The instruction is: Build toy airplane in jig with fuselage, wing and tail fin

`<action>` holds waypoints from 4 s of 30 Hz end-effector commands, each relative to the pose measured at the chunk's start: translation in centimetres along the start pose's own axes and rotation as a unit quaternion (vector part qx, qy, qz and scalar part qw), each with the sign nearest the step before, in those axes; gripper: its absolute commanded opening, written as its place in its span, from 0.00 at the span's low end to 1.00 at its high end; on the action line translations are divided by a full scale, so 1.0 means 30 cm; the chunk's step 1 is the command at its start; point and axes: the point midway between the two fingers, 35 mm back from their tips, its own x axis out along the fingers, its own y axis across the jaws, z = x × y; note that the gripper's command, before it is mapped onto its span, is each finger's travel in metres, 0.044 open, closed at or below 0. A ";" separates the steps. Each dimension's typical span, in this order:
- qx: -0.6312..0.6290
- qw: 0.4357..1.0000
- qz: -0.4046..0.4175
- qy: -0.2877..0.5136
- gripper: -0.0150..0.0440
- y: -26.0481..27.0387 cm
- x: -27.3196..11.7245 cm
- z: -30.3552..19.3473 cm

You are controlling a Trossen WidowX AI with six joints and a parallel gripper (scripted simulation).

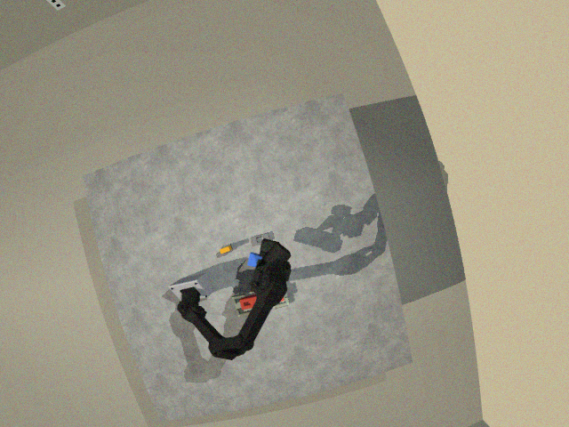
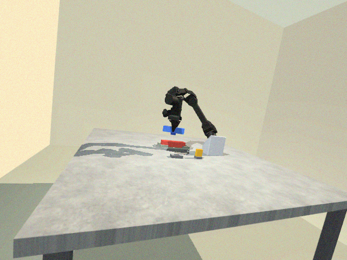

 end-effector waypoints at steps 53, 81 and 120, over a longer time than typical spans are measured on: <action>0.515 0.857 -0.010 -0.016 0.25 -0.560 0.117 0.122; 0.515 0.857 -0.009 -0.016 0.58 -0.560 0.121 0.123; 0.515 0.857 -0.010 -0.017 0.58 -0.567 0.251 0.128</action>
